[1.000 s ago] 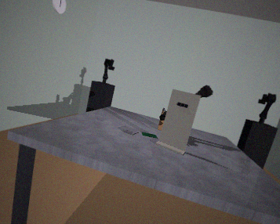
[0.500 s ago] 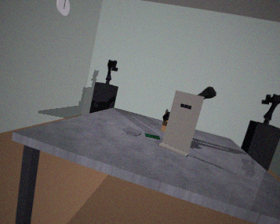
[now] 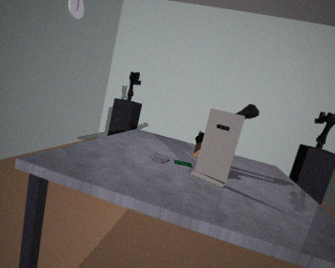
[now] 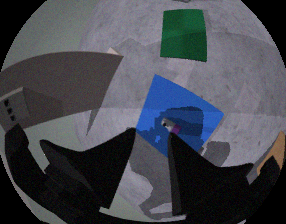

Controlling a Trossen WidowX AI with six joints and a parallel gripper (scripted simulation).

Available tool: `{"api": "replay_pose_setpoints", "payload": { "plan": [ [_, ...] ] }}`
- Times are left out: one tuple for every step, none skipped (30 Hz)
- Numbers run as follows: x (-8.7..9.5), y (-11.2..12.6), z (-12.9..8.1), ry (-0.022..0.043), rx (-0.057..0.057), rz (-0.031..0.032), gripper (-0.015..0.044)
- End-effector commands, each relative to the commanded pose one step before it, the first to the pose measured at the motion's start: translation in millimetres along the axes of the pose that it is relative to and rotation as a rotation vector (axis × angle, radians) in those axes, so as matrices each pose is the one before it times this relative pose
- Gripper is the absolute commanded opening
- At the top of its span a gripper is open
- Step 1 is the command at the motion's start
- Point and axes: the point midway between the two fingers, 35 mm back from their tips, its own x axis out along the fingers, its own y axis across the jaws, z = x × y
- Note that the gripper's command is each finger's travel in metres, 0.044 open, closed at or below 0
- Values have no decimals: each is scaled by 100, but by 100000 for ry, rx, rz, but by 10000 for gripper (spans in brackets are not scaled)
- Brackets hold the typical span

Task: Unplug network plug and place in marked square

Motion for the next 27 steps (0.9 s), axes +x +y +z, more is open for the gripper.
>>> {"api": "replay_pose_setpoints", "payload": {
  "plan": [
    [-235,375,-44,422,-937,327,156],
    [-63,36,3,7,4,-5,156],
    [-63,36,2,8,4,-4,156],
    [-64,36,1,9,5,-2,156],
    [-64,36,1,11,5,-1,156],
    [-65,36,0,12,5,1,156],
    [-65,36,-1,13,6,2,156],
    [-66,36,-2,14,6,4,156],
    [-66,36,-2,15,7,6,156],
    [-67,36,-3,16,7,7,156],
    [-67,36,-4,17,7,9,156],
    [-68,36,-5,18,8,10,156],
    [-68,35,-6,19,8,12,156],
    [-69,35,-6,20,9,13,156],
    [-69,35,-7,21,9,15,156],
    [-70,35,-8,22,9,17,156],
    [-70,35,-9,23,10,18,156],
    [-71,35,-9,24,10,20,156],
    [-71,35,-10,24,11,21,156],
    [-72,35,-11,25,11,23,156],
    [-72,35,-12,26,11,25,156],
    [-72,35,-13,27,12,26,156],
    [-73,35,-13,28,12,28,156],
    [-73,35,-14,29,12,30,156],
    [-74,35,-15,30,13,31,156],
    [-74,35,-16,30,13,33,156],
    [-74,35,-17,31,13,35,156]
  ]
}}
